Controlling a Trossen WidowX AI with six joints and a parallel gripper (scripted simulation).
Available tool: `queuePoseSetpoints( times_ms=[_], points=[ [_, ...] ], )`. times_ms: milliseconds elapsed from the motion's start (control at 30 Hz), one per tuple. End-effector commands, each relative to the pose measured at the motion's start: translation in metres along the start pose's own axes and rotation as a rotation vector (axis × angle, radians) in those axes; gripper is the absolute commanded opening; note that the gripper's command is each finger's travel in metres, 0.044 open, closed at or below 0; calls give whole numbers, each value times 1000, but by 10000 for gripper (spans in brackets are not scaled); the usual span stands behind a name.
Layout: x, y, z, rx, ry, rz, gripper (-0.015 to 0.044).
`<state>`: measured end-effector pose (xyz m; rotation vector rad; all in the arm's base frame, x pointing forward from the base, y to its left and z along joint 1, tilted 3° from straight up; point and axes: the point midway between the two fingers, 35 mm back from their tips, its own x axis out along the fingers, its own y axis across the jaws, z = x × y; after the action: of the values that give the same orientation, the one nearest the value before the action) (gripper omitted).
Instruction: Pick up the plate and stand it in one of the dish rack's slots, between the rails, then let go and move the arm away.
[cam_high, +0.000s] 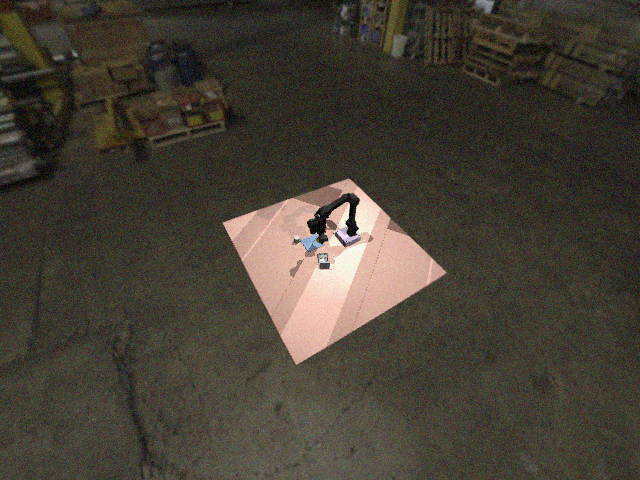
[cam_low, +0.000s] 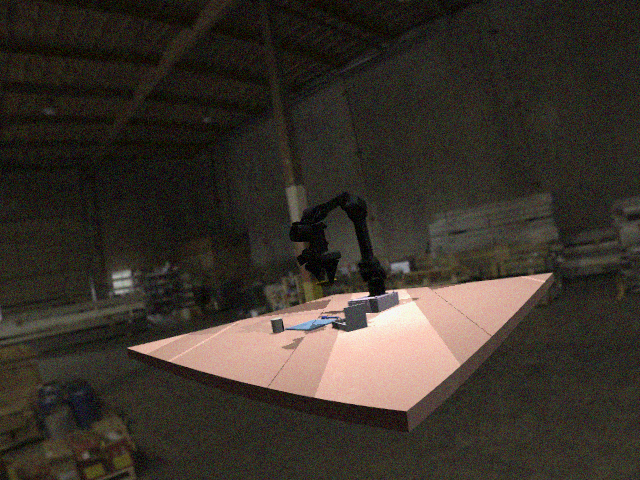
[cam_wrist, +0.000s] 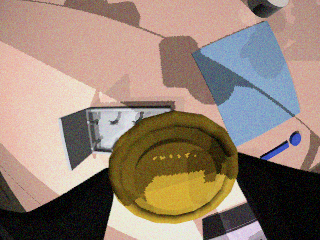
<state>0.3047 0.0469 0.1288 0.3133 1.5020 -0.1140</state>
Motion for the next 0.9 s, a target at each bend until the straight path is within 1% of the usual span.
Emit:
queuePoseSetpoints(
  times_ms=[0,433,867],
  points=[
    [16,4,8,-46,-7,73,0],
    [64,18,34,-236,-108,357,0],
    [93,22,45,-459,-290,601,0]
  ],
)
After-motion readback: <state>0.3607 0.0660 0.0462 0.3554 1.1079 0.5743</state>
